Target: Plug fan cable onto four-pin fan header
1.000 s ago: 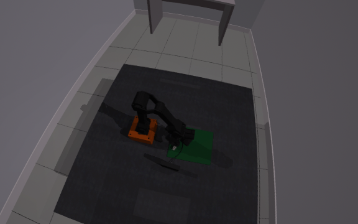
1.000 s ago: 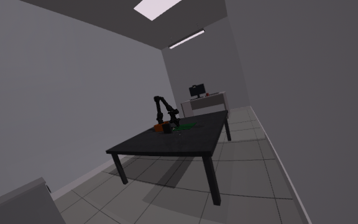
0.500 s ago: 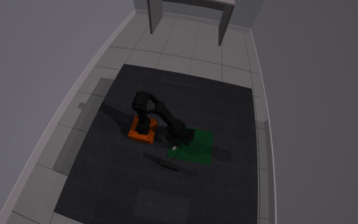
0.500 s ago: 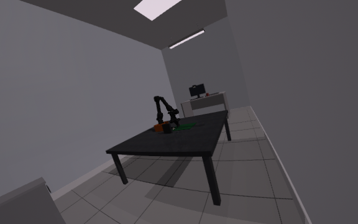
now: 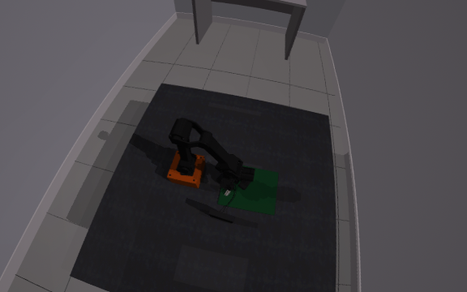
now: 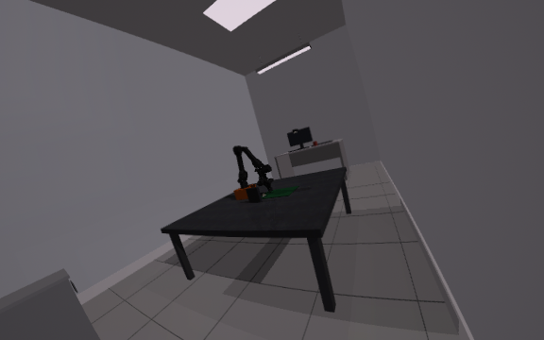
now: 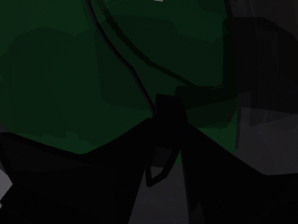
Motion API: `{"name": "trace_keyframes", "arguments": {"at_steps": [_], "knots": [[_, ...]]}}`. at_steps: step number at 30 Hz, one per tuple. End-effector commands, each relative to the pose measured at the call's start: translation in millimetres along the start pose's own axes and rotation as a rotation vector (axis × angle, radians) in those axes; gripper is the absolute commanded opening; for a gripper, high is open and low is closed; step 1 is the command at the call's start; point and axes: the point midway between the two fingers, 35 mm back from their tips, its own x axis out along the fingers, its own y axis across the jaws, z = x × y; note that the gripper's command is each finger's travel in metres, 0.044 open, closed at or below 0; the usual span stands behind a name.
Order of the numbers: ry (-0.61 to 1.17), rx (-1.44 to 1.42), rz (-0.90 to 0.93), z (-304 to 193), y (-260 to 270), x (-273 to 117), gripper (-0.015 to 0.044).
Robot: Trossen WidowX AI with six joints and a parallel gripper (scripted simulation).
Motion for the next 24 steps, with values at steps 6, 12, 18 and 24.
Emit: {"name": "trace_keyframes", "arguments": {"at_steps": [6, 12, 18, 24], "knots": [[0.008, -0.002, 0.012, -10, 6, -28, 0.0], [0.008, 0.0, 0.011, -15, 6, -46, 0.0], [0.009, 0.001, 0.009, -18, 3, -65, 0.0], [0.009, 0.003, 0.008, -21, 0, -84, 0.0]]}}
